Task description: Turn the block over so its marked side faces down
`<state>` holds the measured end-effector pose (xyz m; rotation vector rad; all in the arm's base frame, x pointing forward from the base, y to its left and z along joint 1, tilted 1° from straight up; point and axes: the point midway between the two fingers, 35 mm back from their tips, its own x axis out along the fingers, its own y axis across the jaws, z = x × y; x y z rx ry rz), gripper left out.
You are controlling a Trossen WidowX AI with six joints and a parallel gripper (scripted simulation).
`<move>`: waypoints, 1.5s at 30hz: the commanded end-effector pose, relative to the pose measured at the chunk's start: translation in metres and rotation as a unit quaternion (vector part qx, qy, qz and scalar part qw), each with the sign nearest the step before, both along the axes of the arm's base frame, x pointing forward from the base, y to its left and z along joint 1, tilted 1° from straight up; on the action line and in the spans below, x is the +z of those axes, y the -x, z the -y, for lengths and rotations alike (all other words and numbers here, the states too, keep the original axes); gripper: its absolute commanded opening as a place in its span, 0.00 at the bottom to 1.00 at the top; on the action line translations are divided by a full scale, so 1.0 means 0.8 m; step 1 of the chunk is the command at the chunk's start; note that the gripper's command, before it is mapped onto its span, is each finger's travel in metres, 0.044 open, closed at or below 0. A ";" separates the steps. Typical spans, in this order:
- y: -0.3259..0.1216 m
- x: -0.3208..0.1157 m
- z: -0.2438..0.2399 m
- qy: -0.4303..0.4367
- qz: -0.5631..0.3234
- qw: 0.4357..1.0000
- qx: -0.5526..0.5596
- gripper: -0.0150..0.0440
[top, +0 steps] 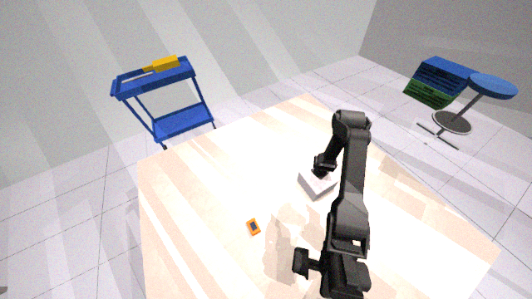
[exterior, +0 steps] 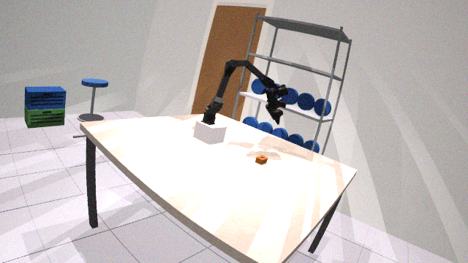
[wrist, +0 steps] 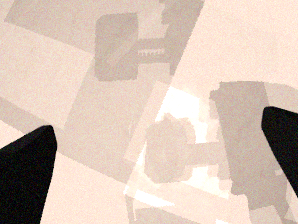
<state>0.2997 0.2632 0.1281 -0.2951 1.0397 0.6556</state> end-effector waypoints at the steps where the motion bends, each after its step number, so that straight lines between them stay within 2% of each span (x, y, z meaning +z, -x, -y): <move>1: -0.051 -0.022 0.071 0.031 -0.039 0.994 -0.093 1.00; 8: -0.100 -0.066 0.214 0.072 -0.127 0.958 -0.246 1.00; 15: -0.100 -0.101 0.346 0.086 -0.215 0.899 -0.372 1.00; 20: -0.101 -0.106 0.347 0.086 -0.217 0.897 -0.375 1.00; 24: -0.103 -0.146 0.346 0.086 -0.217 0.897 -0.375 1.00; 45: -0.107 -0.182 0.342 0.086 -0.217 0.897 -0.375 1.00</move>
